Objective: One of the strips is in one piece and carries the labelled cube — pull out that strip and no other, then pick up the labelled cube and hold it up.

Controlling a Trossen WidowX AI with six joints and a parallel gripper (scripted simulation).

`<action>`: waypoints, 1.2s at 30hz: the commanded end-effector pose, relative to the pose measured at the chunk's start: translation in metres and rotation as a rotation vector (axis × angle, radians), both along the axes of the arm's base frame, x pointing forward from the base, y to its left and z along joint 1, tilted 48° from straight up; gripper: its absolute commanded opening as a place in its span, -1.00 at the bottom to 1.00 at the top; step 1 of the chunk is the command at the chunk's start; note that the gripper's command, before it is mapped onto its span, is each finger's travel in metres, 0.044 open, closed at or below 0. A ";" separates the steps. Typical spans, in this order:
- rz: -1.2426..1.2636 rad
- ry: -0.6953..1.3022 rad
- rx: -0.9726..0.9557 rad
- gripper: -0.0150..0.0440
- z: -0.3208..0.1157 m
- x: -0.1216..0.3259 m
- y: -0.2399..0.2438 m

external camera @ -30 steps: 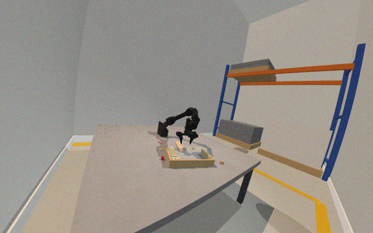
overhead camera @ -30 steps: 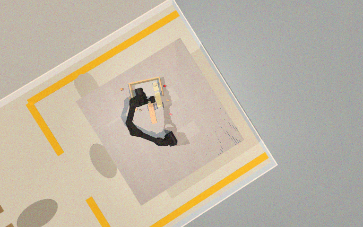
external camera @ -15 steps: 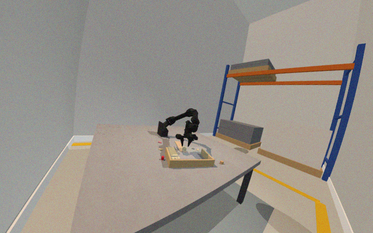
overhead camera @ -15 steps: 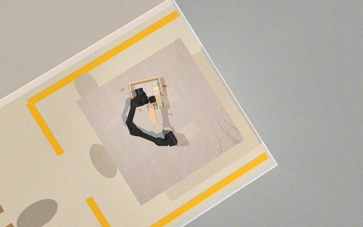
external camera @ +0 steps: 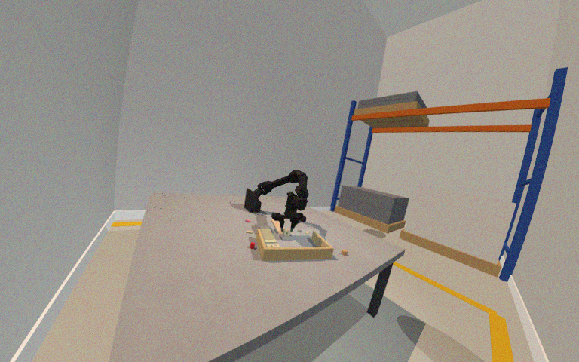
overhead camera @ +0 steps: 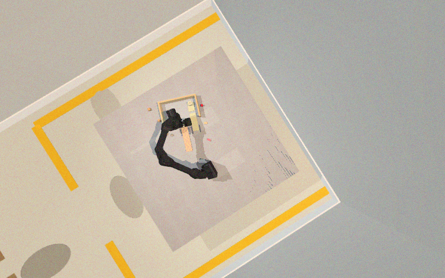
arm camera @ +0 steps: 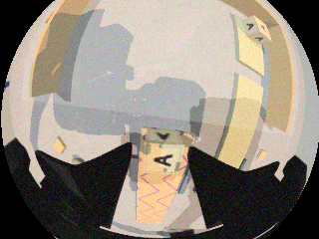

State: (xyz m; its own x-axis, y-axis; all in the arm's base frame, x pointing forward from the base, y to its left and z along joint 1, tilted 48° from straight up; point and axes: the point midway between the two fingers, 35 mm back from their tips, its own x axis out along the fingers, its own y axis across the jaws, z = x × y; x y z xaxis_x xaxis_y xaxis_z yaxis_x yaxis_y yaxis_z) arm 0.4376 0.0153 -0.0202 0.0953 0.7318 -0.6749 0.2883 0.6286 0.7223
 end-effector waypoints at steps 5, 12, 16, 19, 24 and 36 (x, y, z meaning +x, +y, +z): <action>0.000 0.011 0.007 0.36 -0.008 -0.001 0.008; 0.003 0.004 0.002 0.09 -0.006 -0.001 0.007; 0.003 0.004 0.002 -0.07 -0.006 -0.001 0.007; 0.003 0.004 0.002 -0.14 -0.006 -0.001 0.007; 0.002 0.005 0.002 -0.49 -0.005 -0.003 0.005; 0.000 0.012 0.003 -0.49 0.015 -0.053 -0.018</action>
State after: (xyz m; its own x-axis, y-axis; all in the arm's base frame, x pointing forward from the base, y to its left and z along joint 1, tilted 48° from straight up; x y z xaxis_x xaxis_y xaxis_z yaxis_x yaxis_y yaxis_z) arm 0.3986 0.0033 -0.0134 0.0854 0.7362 -0.6713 0.3022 0.6229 0.7216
